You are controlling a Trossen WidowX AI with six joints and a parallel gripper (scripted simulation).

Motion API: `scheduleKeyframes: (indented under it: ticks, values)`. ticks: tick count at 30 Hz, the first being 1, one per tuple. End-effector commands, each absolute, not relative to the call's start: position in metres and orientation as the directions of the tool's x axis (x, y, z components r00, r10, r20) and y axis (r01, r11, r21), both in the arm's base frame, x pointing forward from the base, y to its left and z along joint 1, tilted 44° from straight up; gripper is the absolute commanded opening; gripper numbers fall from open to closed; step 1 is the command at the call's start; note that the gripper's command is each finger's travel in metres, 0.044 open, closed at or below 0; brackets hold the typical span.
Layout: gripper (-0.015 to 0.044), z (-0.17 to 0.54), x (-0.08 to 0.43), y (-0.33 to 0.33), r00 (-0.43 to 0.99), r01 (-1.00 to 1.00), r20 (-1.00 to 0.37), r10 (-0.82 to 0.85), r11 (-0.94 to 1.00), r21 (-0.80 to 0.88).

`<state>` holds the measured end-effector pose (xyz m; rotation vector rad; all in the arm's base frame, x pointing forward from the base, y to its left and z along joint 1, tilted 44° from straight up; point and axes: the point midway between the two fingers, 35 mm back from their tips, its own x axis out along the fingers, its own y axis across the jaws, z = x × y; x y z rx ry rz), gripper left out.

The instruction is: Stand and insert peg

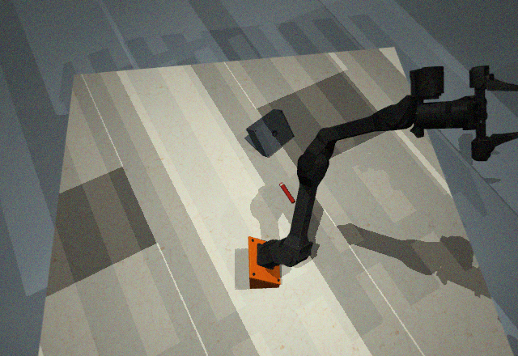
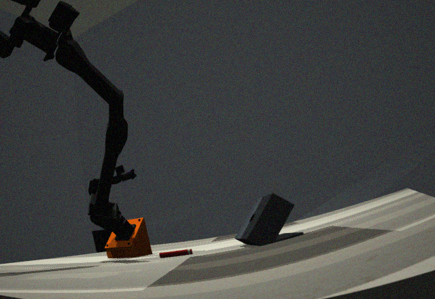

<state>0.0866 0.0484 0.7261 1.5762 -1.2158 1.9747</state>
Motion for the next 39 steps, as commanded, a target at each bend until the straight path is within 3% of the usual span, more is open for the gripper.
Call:
scheduleKeyframes:
  ticks: [1, 21, 39]
  values:
    - [0.0426, 0.726, 0.086, 0.048, -0.330, -0.705, 0.912, -0.242, -0.579, -0.409]
    - [0.0440, 0.697, -0.034, -0.032, -0.461, -0.192, 0.707, -0.536, -0.718, -0.669]
    - [0.0440, 0.624, -0.061, -0.173, -0.341, 0.335, 0.377, -0.861, -0.486, -0.807]
